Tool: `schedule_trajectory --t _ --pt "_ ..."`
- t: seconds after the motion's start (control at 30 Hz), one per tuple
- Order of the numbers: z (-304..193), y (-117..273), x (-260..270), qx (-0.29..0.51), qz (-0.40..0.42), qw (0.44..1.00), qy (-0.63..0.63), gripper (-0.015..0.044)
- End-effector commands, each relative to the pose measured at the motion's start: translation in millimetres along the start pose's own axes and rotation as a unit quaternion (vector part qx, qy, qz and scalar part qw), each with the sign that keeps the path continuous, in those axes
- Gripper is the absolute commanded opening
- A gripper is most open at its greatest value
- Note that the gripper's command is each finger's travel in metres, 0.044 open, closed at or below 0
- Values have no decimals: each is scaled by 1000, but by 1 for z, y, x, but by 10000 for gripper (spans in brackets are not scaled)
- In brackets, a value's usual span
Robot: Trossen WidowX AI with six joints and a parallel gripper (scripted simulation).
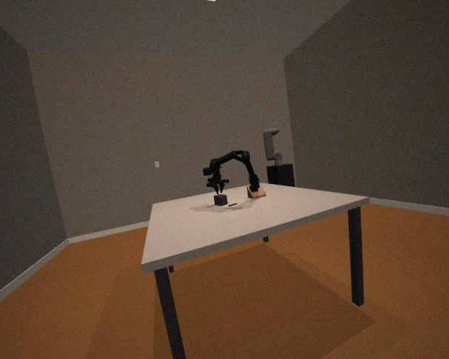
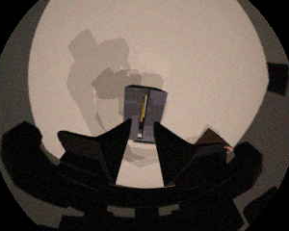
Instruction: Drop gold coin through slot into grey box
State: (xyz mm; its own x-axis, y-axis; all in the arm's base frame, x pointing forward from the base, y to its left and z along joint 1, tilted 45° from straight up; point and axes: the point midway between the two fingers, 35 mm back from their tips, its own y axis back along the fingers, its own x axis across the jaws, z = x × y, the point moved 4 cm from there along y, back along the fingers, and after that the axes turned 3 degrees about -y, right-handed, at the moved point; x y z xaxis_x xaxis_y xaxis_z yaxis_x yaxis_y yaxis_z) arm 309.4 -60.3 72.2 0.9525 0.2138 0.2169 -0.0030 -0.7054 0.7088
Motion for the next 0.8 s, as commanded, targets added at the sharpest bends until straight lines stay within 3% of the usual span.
schedule_trajectory --t 0.0,0.33,0.43,0.77 --pt "0 1 0 0 0 1000 0 187" --pt "-1 40 -1 1 0 1000 -2 440" --pt "-3 62 -4 4 0 1000 -4 440" --pt "-3 62 -4 4 0 1000 -4 440"
